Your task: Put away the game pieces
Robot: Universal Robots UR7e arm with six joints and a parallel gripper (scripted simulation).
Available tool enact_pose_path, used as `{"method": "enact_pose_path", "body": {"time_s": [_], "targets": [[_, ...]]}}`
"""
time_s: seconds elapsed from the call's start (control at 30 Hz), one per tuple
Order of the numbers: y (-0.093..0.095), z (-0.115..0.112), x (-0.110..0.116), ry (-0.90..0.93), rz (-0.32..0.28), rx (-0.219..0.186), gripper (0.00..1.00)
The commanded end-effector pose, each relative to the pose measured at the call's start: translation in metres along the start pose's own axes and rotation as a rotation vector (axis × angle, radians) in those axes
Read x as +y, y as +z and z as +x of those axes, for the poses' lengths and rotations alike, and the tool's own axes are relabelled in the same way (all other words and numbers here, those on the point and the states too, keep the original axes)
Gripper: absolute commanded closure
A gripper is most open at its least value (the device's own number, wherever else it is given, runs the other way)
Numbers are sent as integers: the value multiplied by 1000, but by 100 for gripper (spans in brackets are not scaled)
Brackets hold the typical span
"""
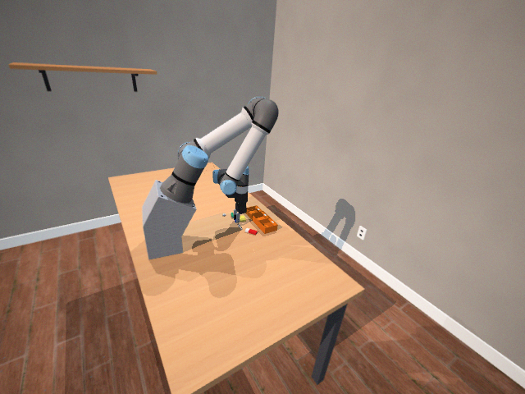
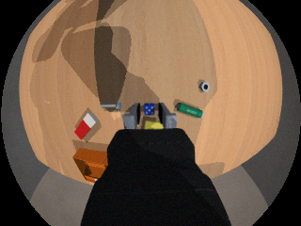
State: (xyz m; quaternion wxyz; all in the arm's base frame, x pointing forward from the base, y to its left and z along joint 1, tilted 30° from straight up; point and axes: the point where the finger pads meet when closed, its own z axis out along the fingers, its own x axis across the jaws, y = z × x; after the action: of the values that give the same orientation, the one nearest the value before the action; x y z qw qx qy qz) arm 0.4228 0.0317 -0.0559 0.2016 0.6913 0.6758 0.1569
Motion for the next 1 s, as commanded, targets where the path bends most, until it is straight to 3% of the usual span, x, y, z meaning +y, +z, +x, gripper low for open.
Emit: {"method": "enact_pose_path", "body": {"time_s": [0.0, 0.5, 0.53, 0.97], "targets": [[5, 0, 0, 0, -1, 0, 36], [7, 0, 0, 0, -1, 0, 36], [7, 0, 0, 0, -1, 0, 66], [7, 0, 0, 0, -1, 0, 66]]}}
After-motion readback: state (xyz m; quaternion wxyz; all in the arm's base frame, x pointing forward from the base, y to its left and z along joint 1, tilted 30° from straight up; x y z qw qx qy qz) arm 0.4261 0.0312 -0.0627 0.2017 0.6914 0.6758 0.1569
